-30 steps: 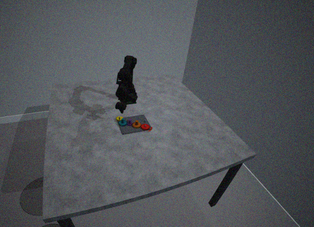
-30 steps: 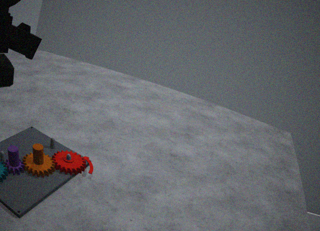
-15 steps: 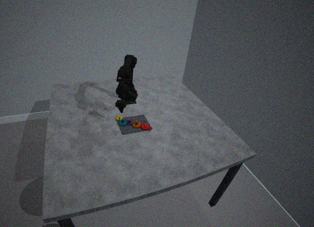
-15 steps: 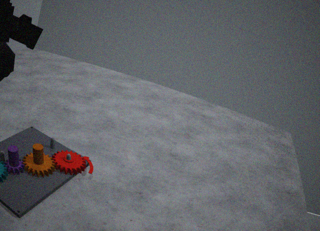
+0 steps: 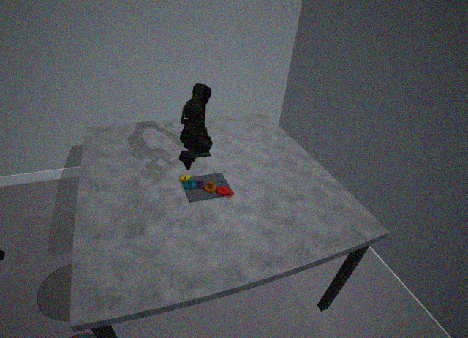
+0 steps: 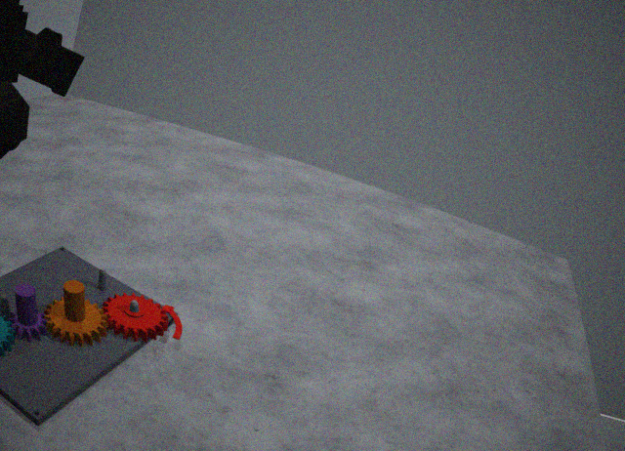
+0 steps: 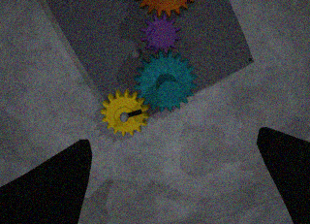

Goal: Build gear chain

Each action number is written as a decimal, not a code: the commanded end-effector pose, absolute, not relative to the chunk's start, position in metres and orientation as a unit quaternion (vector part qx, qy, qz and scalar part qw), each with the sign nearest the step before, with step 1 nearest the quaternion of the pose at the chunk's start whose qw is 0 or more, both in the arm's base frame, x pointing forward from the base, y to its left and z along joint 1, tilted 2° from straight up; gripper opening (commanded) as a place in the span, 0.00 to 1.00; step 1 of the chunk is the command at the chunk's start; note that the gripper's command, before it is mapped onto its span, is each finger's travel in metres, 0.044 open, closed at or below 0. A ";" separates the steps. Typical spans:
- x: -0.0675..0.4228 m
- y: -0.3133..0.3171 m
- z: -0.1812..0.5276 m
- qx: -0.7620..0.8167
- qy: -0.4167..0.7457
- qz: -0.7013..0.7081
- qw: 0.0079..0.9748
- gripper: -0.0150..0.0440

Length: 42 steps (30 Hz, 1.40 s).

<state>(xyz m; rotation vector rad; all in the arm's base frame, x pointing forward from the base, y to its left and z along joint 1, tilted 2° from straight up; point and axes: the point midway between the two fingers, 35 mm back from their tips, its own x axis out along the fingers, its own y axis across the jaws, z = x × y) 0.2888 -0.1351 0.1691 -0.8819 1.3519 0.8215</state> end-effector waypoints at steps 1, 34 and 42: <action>0.289 -0.135 0.169 -0.384 0.587 0.358 0.617 1.00; 0.298 0.097 0.192 -0.376 0.584 0.365 0.619 1.00; 0.236 0.200 0.204 -0.373 0.583 0.369 0.621 1.00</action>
